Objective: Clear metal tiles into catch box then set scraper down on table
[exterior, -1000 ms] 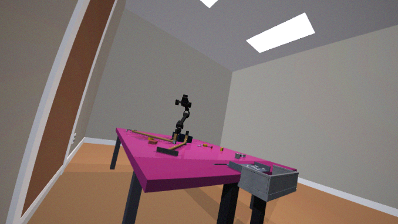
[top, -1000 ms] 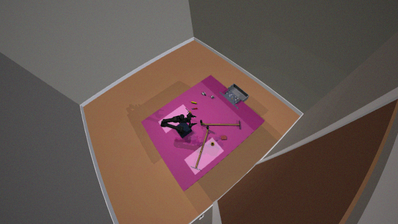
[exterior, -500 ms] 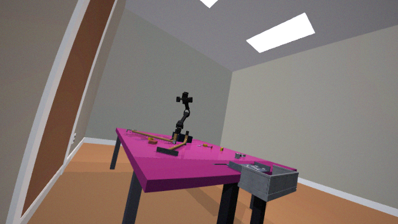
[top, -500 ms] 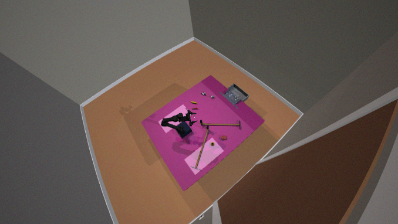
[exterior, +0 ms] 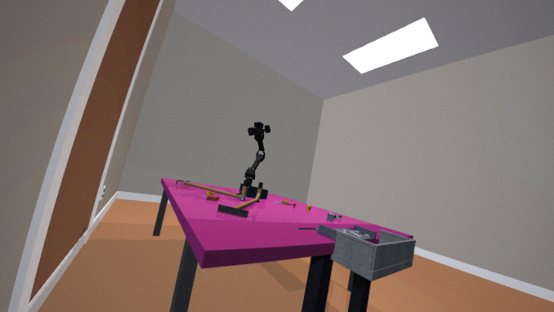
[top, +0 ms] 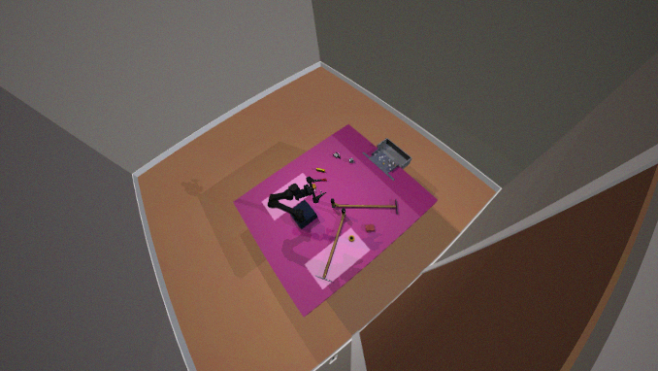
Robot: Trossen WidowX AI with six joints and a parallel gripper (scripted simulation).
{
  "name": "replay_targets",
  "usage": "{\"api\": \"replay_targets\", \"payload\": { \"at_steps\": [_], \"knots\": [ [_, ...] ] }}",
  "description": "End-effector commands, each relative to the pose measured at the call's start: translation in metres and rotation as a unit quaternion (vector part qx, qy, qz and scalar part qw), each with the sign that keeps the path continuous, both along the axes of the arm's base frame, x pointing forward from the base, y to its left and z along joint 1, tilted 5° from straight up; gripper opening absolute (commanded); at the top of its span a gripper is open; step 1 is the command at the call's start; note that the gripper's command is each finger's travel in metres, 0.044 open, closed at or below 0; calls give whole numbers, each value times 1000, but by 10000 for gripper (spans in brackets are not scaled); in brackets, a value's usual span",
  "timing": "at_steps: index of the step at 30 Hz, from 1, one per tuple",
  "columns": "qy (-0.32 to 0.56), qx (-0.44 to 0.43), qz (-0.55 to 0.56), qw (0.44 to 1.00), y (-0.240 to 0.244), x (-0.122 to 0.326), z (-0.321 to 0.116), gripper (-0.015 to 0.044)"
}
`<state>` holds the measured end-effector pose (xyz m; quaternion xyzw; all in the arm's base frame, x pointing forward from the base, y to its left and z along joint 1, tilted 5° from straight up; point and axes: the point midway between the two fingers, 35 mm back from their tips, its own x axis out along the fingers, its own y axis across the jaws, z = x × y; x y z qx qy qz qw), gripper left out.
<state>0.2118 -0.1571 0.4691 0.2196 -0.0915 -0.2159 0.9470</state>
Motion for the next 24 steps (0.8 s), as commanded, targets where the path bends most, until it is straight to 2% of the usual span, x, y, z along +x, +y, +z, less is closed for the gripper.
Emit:
{"api": "replay_targets", "payload": {
  "at_steps": [1, 24],
  "knots": [
    [-38, 11, 17, 999, 2, 1, 22, 440],
    [-208, 74, 136, 966, 23, -4, 133, 440]
  ]
}}
